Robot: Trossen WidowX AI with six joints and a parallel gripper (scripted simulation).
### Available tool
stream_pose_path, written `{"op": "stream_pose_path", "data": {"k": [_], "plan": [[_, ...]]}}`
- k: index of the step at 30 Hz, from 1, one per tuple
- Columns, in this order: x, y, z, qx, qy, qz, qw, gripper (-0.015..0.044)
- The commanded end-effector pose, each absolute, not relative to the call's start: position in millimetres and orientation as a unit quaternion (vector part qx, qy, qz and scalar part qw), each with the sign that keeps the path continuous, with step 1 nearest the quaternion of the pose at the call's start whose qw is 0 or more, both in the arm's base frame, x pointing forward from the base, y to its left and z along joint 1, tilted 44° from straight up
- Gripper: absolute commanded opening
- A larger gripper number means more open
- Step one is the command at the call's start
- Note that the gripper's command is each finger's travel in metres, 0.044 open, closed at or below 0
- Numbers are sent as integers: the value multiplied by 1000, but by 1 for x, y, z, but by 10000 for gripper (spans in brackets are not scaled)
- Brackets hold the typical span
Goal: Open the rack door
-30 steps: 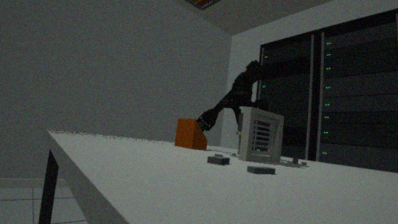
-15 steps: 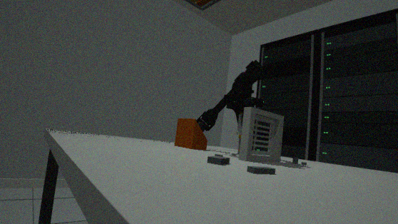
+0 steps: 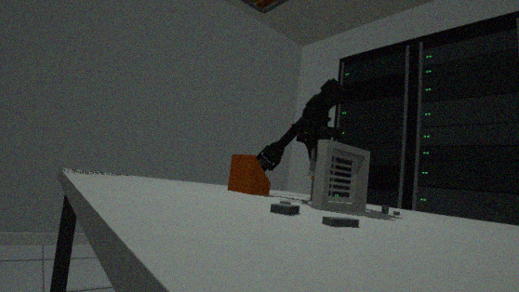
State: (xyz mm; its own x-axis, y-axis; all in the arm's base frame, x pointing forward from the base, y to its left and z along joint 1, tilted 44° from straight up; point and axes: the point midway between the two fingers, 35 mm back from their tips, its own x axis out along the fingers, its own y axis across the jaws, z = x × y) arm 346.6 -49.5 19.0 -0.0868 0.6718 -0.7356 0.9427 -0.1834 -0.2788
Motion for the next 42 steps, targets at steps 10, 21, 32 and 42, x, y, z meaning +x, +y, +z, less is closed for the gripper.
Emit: {"op": "stream_pose_path", "data": {"k": [10, 21, 32, 42], "plan": [[347, -48, 20, 635, 656, -334, 234, 293], [347, -48, 20, 549, 722, -145, 396, 293], [347, -48, 20, 422, 734, 54, 529, 293], [347, -48, 20, 279, 698, 233, 617, 293]]}}
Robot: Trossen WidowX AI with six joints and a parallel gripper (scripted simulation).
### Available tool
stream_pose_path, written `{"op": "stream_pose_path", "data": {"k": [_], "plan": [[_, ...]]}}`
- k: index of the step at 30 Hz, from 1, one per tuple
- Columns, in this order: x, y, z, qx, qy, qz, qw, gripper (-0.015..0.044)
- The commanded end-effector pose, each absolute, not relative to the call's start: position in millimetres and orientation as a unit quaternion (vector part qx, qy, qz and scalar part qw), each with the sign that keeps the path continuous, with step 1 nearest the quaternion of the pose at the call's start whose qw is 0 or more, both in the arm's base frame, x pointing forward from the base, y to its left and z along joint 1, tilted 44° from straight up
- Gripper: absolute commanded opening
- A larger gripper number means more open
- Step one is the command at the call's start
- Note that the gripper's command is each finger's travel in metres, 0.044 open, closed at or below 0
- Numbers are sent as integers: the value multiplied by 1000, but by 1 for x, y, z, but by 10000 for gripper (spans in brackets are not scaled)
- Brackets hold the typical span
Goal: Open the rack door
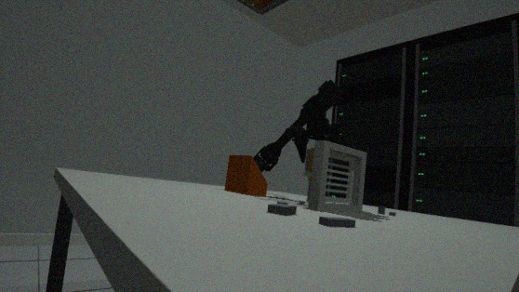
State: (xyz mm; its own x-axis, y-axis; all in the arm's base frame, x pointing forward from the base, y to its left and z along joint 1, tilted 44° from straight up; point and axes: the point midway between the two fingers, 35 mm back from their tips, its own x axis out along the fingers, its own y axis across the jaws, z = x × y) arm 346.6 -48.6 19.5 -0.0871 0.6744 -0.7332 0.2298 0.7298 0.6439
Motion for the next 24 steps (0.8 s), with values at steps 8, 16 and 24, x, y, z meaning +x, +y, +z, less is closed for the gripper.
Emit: {"op": "stream_pose_path", "data": {"k": [8, 16, 24], "plan": [[347, -48, 20, 152, 639, 366, 659, 293], [347, -48, 20, 19, 555, 484, 677, 293], [347, -48, 20, -114, 448, 584, 667, 293]]}}
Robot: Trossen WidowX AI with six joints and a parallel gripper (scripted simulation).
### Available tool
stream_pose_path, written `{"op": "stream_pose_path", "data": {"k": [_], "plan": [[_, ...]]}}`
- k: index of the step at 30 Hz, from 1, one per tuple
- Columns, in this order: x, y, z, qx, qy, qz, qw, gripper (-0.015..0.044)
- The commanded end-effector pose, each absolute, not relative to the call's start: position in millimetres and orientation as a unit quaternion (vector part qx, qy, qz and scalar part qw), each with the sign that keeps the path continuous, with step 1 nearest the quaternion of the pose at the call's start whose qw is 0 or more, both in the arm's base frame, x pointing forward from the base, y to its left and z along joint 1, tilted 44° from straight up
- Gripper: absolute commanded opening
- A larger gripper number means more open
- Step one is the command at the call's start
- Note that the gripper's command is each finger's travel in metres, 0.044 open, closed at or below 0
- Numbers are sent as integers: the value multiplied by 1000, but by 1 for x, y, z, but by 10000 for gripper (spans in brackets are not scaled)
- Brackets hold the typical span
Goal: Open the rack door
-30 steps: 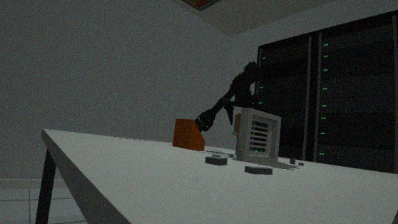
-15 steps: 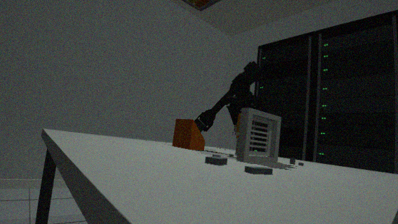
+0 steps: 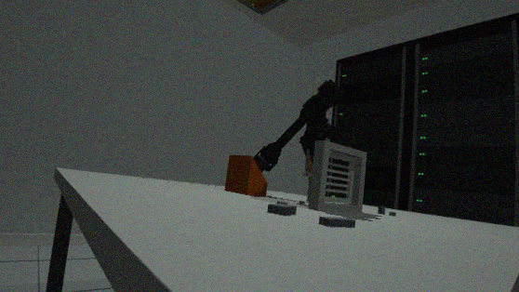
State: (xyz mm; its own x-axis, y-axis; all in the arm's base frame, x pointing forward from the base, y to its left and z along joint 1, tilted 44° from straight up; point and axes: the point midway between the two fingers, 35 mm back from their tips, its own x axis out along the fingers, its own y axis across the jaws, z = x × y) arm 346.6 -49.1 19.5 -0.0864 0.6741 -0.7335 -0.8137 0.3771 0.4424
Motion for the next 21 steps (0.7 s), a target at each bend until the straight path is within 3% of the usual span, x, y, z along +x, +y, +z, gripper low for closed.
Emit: {"op": "stream_pose_path", "data": {"k": [1, 13, 21], "plan": [[347, -48, 20, -131, 434, 595, 664, 293], [347, -48, 20, -317, 243, 695, 598, 293], [347, -48, 20, -326, 232, 699, 593, 286]]}}
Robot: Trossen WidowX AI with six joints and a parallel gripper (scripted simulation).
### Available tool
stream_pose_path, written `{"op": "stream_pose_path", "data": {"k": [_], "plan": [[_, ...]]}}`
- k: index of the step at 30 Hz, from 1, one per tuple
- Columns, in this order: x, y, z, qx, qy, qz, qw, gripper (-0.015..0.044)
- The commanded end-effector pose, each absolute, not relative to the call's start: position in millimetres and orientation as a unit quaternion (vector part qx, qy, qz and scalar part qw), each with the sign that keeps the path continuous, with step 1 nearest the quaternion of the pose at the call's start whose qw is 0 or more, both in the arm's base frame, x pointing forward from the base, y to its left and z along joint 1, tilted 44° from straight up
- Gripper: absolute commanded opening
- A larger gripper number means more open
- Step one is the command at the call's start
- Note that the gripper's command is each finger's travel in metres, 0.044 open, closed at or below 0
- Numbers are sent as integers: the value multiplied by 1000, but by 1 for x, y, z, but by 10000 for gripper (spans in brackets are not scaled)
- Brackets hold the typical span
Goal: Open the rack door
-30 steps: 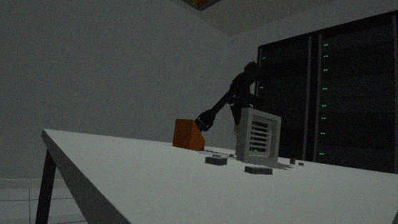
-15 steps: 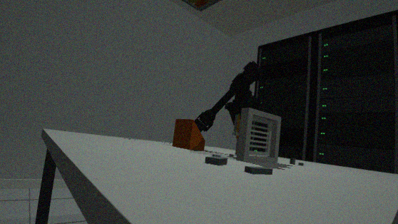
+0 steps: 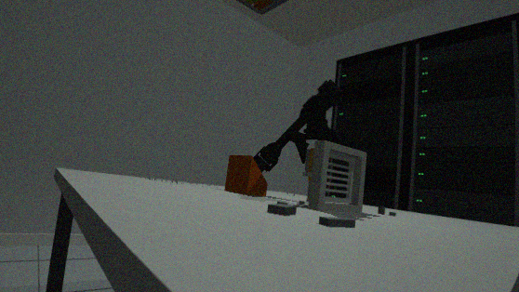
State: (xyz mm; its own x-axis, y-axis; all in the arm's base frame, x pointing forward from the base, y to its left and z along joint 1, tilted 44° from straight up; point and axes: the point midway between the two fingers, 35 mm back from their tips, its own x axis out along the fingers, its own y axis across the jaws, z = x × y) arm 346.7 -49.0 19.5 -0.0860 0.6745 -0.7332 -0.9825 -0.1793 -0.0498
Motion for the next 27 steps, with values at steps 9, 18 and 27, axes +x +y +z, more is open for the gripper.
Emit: {"op": "stream_pose_path", "data": {"k": [9, 18, 27], "plan": [[347, -48, 20, -326, 232, 699, 593, 226], [347, -48, 20, -326, 232, 699, 593, 166], [347, -48, 20, -326, 232, 699, 593, 106]]}}
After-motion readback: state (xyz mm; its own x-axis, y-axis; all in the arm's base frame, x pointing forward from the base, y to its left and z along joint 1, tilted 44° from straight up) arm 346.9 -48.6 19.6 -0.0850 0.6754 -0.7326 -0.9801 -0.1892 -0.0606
